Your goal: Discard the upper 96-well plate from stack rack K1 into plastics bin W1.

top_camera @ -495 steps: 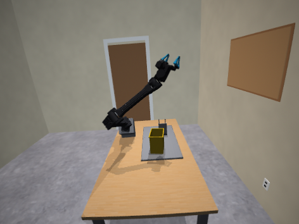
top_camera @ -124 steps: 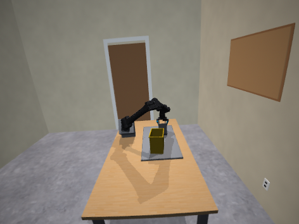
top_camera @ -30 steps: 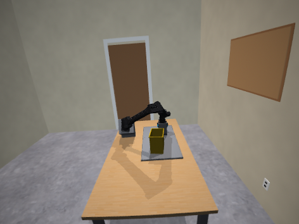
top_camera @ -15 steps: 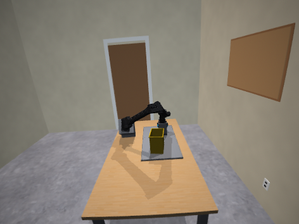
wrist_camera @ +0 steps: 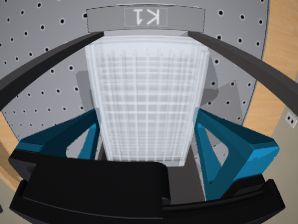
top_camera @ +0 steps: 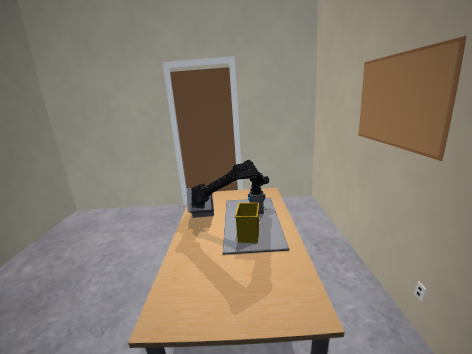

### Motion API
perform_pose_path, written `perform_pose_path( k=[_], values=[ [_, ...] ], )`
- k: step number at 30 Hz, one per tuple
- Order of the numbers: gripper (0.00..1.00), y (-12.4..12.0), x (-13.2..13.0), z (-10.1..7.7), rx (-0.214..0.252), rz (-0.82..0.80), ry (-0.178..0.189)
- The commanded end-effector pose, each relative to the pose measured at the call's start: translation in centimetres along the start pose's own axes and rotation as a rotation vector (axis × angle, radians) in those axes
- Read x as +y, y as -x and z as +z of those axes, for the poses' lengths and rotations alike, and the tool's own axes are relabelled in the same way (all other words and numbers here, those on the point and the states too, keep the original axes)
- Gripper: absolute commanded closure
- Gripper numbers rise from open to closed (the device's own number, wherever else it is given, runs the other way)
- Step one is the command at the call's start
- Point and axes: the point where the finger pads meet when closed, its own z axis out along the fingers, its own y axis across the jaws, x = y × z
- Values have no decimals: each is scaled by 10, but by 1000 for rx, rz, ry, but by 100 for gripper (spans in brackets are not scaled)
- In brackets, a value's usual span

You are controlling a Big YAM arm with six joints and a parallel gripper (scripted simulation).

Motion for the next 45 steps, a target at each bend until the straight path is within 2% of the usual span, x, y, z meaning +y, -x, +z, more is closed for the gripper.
perform_pose_path(
  k=[1, 25, 29, 31, 45],
  values=[
    [100, -2, 2, 10, 6, 1, 10],
    [100, -2, 2, 10, 6, 1, 10],
    [100, -7, -5, 1, 6, 25, 8],
    [100, 0, -16, -23, -8, 24, -40],
    [100, 2, -19, -44, -13, 29, -41]
  ],
)
